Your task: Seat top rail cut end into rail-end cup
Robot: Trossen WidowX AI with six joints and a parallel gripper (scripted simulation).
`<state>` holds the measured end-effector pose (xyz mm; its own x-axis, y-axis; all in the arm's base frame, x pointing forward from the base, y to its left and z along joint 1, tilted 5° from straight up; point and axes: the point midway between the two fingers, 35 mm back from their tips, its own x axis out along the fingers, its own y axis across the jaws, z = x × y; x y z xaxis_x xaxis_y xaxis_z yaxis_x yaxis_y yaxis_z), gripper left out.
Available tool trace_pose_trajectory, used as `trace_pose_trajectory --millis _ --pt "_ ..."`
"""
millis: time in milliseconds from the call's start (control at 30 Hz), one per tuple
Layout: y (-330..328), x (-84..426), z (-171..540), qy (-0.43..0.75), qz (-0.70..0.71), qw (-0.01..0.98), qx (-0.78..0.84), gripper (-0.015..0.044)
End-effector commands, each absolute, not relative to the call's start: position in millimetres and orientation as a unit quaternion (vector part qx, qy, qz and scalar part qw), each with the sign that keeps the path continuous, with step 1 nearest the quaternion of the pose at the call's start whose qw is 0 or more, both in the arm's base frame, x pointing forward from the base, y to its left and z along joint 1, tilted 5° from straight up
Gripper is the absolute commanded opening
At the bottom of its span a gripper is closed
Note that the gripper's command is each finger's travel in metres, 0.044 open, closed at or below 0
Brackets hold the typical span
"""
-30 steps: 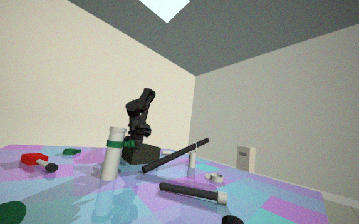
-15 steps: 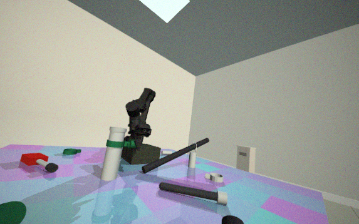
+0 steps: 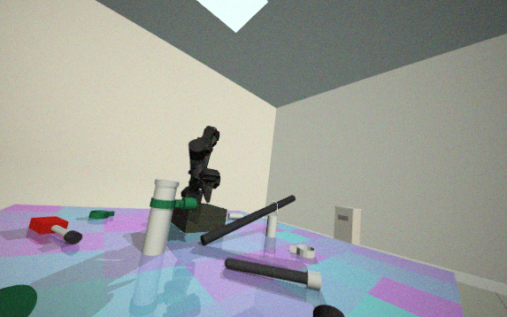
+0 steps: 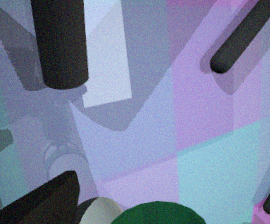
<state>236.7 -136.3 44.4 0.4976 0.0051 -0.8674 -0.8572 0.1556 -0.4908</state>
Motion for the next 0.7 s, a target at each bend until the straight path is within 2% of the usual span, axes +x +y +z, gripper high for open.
trace_pose_trajectory --millis 0,233,467,667 --pt "-129 238 56 0.381 0.323 0.658 -0.563 0.0440" --pt "-120 240 63 0.384 0.318 0.672 -0.547 0.0440" --pt "-83 250 99 0.447 0.224 0.787 -0.360 0.0440" --pt "-48 249 131 0.482 0.129 0.849 -0.175 0.0440"
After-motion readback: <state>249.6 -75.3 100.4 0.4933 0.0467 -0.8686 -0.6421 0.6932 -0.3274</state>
